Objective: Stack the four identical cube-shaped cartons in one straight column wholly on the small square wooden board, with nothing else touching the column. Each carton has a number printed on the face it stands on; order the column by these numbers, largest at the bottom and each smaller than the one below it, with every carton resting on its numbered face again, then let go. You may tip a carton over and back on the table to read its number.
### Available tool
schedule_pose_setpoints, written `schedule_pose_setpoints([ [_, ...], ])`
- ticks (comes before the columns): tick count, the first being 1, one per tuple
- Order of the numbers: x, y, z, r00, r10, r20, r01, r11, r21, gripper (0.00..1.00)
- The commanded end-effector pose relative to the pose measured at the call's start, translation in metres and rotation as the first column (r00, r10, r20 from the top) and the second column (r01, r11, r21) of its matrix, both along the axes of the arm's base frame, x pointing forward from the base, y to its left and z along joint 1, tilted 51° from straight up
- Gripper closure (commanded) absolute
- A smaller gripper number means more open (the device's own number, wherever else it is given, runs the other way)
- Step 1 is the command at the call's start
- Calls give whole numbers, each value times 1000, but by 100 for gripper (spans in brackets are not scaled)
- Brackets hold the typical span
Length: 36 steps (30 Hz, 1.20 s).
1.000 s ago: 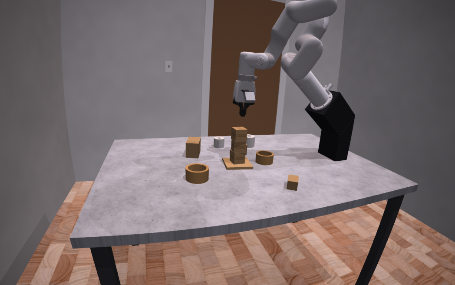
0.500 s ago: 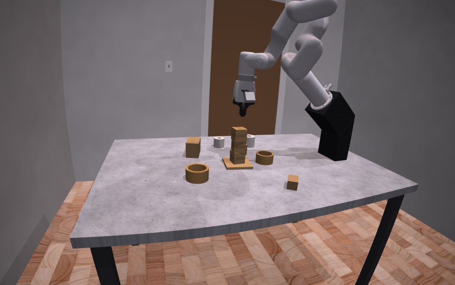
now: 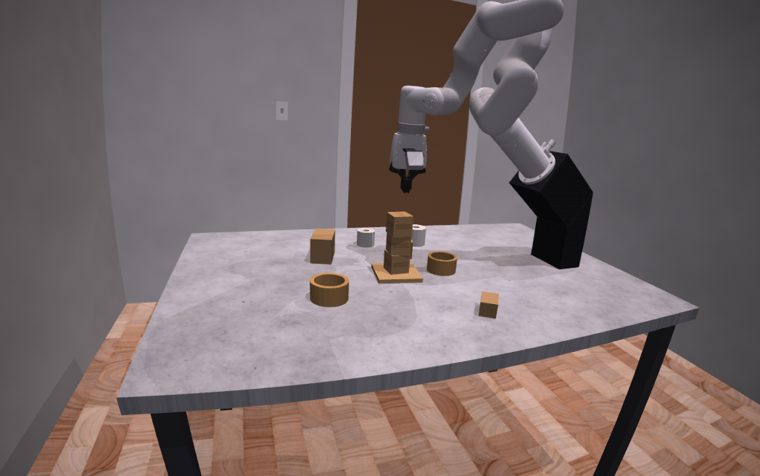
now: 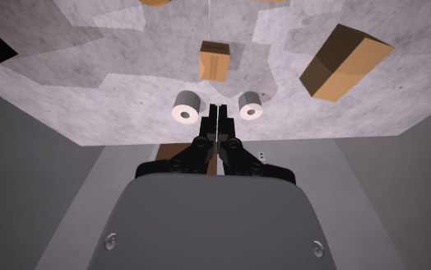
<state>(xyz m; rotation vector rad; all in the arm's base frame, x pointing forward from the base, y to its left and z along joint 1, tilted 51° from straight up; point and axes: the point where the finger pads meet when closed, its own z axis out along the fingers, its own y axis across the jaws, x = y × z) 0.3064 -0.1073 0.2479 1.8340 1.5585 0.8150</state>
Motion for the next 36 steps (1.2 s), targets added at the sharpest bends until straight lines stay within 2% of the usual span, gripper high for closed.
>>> schedule_pose_setpoints([
  [1, -10, -5, 2, 999, 45, -24, -42, 992, 120, 100],
  [3, -10, -5, 2, 999, 45, -24, -42, 992, 120, 100],
  [10, -2, 55, 32, 996, 57, -70, -49, 993, 110, 100],
  [14, -2, 87, 55, 998, 41, -40, -36, 994, 103, 100],
  [18, -4, 106, 72, 1000, 27, 1, -27, 994, 108, 100],
  [27, -4, 111, 76, 1000, 23, 16, -25, 993, 111, 100],
  [36, 29, 114, 51, 1000, 22, 15, -24, 993, 111, 100],
])
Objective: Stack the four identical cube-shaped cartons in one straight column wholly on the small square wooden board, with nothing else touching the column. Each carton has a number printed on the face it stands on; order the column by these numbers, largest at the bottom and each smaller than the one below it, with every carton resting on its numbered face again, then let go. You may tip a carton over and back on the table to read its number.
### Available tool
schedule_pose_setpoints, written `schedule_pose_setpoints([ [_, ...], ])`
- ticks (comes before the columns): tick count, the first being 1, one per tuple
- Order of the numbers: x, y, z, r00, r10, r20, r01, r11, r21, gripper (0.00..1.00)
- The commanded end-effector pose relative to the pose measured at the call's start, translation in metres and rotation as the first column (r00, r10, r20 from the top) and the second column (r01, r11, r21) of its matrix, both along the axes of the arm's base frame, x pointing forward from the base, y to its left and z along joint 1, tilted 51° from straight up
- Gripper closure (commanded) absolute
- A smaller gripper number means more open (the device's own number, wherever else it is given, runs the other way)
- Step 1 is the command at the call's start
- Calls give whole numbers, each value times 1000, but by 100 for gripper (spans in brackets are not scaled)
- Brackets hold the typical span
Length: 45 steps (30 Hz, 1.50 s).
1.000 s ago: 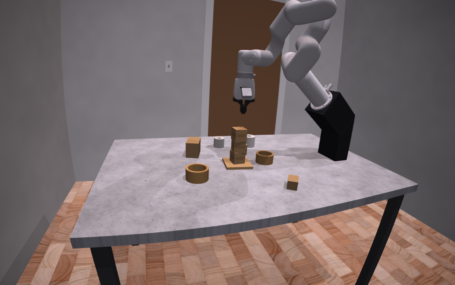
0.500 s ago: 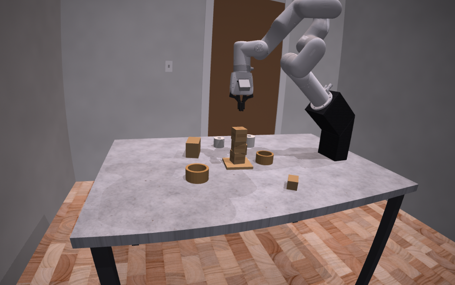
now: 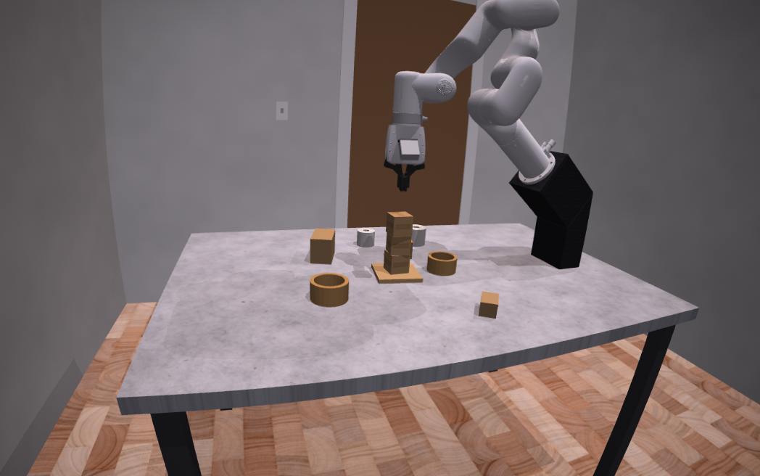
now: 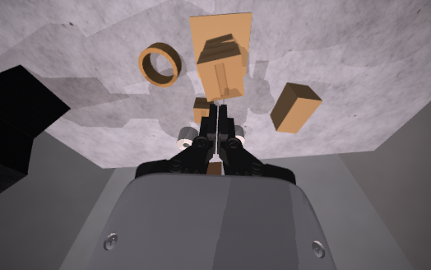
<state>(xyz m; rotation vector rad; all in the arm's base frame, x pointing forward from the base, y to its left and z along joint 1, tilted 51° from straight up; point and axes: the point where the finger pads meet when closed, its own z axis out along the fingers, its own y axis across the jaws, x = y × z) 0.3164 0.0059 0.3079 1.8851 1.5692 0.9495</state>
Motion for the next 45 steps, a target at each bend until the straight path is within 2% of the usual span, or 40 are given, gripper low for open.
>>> schedule_pose_setpoints([
  [1, 19, 1, -9, 1000, -12, 2, 12, 1000, -5, 100],
  [16, 32, 2, -21, 1000, -12, 1, 12, 1000, -5, 100],
  [35, 35, 3, -24, 1000, -12, 1, 12, 1000, -5, 100],
  [36, 35, 3, -24, 1000, -12, 1, 12, 1000, -5, 0],
  [45, 35, 3, -24, 1000, -12, 1, 12, 1000, -5, 0],
])
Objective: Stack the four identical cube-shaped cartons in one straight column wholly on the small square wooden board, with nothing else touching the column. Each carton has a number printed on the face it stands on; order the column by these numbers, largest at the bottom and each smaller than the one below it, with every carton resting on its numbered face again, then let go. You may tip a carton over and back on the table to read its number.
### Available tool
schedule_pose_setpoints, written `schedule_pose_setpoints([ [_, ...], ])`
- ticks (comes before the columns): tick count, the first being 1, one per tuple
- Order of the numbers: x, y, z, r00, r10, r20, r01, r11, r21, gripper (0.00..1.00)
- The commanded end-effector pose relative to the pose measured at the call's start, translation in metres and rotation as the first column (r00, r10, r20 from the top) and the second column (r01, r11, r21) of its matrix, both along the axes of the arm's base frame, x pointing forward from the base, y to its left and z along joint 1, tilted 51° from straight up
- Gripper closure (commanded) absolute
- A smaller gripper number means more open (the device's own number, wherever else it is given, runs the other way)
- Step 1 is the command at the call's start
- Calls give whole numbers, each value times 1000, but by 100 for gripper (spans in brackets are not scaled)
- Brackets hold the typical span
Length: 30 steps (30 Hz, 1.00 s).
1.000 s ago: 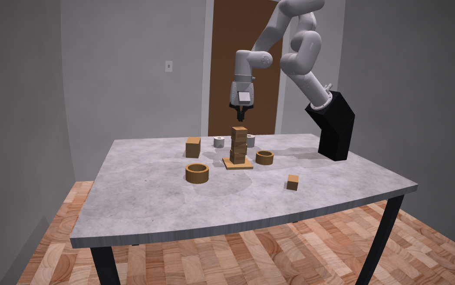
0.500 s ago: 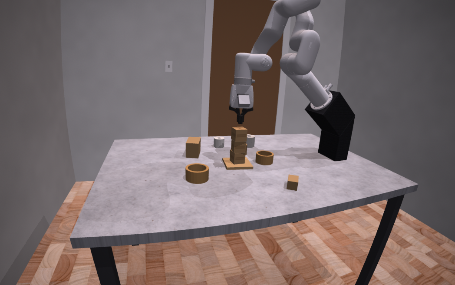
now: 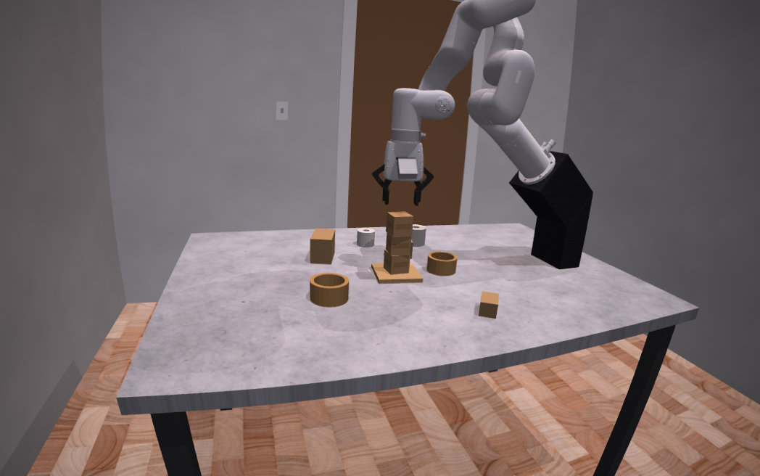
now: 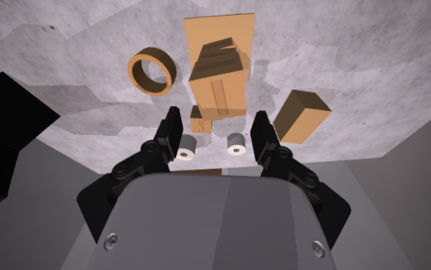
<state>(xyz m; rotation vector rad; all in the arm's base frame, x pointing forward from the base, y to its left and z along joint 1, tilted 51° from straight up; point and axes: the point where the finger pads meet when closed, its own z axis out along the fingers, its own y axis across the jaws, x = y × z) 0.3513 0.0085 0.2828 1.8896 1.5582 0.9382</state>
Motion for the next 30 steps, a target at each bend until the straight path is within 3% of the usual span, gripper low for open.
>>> schedule_pose_setpoints([
  [1, 0, 0, 1, 1000, 0, 3, 0, 1000, 0, 0],
  [25, 0, 0, 1, 1000, 0, 3, 0, 1000, 0, 0],
  [30, -10, -1, 11, 1000, 0, 3, 0, 1000, 0, 0],
])
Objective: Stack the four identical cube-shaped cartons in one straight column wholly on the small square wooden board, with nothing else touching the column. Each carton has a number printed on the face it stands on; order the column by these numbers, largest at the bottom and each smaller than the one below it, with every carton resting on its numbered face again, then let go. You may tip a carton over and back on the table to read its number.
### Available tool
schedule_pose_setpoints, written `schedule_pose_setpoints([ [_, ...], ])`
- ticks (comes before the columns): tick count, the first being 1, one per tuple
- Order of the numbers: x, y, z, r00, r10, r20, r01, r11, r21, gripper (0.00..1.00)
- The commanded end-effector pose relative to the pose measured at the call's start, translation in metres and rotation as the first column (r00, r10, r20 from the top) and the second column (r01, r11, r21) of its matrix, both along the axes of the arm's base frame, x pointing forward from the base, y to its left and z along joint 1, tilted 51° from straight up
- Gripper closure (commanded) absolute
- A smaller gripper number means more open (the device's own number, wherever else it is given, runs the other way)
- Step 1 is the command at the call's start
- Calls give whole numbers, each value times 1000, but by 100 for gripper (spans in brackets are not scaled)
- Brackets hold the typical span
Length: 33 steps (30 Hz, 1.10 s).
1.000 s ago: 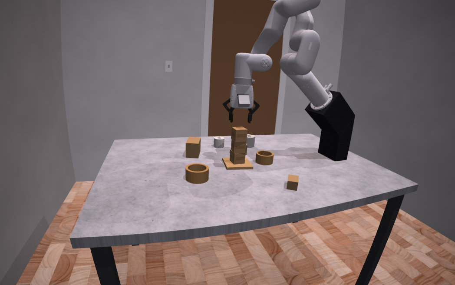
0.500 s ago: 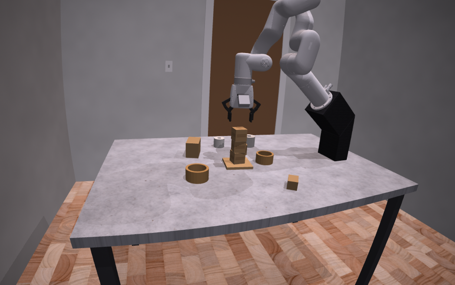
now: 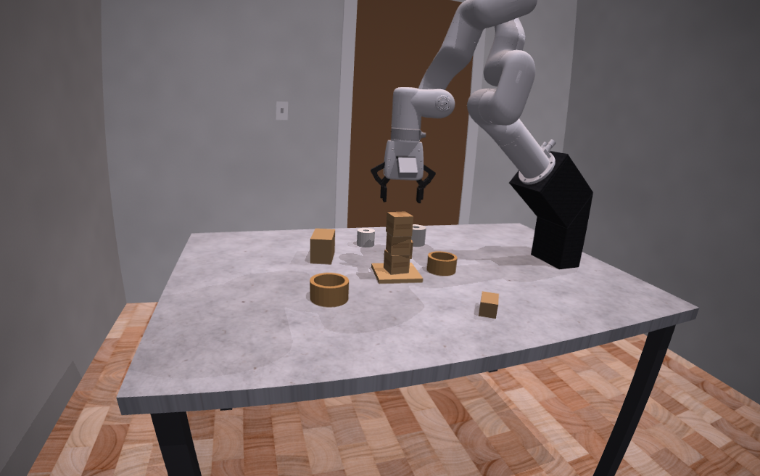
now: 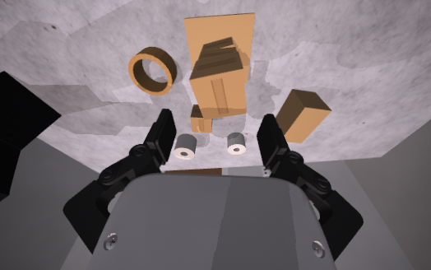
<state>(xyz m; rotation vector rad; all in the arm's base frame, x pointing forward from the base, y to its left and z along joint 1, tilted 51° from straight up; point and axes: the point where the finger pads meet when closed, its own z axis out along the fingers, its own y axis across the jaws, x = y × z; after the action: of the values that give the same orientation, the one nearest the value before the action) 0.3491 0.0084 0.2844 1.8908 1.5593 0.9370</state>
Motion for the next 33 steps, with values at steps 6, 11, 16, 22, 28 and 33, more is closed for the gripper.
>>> schedule_pose_setpoints([
  [6, -38, -2, 34, 1000, 0, 4, 0, 1000, 0, 0],
  [11, -46, -2, 40, 1000, 0, 4, 0, 1000, 0, 0],
  [16, -47, -2, 40, 1000, 0, 4, 0, 1000, 0, 0],
  [22, -47, -2, 40, 1000, 0, 4, 0, 1000, 0, 0],
  [28, -47, -2, 40, 1000, 0, 4, 0, 1000, 0, 0],
  [33, -47, -2, 40, 1000, 0, 4, 0, 1000, 0, 0],
])
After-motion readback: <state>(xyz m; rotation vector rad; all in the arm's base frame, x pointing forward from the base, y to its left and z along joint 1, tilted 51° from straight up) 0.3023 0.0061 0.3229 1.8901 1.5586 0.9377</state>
